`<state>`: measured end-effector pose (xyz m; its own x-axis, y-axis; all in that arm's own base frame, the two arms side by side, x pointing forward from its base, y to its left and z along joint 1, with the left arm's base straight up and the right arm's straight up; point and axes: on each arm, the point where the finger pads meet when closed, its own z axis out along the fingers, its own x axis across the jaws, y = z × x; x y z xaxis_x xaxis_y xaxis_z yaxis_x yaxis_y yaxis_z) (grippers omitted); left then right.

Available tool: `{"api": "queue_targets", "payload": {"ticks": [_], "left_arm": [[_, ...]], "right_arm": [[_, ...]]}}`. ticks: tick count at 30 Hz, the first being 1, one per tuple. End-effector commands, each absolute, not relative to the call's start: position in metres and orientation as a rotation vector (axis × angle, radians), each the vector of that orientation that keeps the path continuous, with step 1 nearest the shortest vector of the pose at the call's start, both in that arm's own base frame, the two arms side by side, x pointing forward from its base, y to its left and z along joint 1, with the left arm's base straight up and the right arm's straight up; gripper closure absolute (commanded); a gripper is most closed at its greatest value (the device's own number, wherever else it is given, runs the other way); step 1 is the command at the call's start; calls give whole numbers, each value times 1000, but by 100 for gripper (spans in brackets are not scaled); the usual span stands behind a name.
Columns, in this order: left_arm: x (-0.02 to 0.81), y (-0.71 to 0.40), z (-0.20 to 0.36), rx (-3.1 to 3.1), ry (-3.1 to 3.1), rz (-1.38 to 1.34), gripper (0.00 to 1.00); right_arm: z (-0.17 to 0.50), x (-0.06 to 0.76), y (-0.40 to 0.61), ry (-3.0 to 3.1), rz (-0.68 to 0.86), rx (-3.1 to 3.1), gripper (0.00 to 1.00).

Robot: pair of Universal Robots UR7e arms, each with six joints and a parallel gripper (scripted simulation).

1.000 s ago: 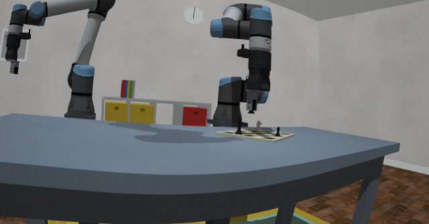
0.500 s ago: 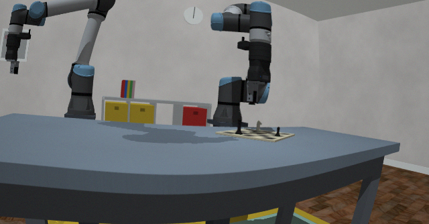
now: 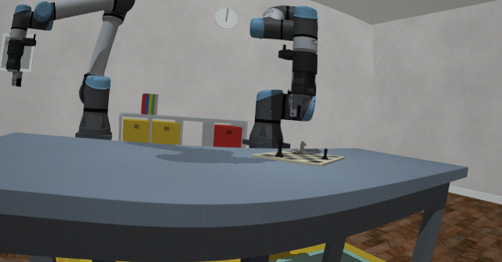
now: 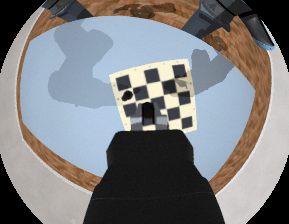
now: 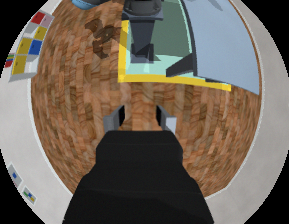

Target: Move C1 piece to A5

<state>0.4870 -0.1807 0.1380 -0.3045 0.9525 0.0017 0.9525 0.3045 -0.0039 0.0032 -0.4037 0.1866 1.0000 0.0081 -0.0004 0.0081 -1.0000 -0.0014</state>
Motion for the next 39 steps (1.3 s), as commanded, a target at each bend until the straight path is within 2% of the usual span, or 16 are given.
{"api": "queue_targets", "payload": {"ticks": [1,12,39], "left_arm": [[443,-151,141,-1739,-2618,0,100],[393,-117,134,-1600,-2705,0,100],[391,-116,116,-1595,-2708,0,100]], "right_arm": [[187,3,-404,-13,0,-3142,0],[187,3,-404,-13,0,-3142,0],[187,3,-404,-13,0,-3142,0]]}}
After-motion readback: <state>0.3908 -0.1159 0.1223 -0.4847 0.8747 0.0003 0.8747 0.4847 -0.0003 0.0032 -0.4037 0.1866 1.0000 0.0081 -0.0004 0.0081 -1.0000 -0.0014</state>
